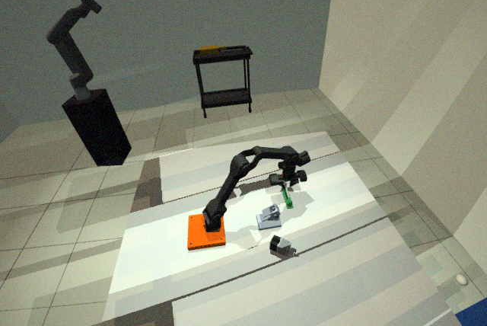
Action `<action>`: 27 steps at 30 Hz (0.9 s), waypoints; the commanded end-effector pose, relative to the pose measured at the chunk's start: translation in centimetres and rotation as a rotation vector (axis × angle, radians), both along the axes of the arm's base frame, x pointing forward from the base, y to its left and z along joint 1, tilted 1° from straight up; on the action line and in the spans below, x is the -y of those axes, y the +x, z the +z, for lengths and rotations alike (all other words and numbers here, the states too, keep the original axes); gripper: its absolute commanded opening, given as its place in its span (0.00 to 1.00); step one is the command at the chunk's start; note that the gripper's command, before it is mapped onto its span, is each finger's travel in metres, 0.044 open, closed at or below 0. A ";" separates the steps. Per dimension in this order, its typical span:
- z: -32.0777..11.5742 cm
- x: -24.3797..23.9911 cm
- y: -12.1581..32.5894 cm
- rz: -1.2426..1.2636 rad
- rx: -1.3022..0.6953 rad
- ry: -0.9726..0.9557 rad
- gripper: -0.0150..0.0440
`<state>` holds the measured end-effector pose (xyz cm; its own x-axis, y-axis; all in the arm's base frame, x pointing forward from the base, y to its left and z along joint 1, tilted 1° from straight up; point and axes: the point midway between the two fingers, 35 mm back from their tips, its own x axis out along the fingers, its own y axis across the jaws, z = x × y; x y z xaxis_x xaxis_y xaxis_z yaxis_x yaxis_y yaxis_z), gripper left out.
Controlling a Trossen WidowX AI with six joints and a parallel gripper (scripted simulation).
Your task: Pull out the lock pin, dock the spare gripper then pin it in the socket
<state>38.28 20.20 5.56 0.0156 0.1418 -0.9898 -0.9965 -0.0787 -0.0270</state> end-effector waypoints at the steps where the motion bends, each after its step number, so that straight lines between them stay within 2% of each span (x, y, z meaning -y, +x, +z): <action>1: -1.0 0.1 -0.1 0.002 -0.006 -0.009 0.56; 18: -2.5 0.1 -0.2 0.002 -0.007 -0.009 0.56; 24: -2.5 0.1 -0.2 0.002 -0.007 -0.009 0.29; 27: -2.5 0.1 -0.2 0.002 -0.007 -0.009 0.26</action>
<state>38.05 20.13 3.15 0.0074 0.1379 -0.9904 -0.9966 -0.0798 -0.0186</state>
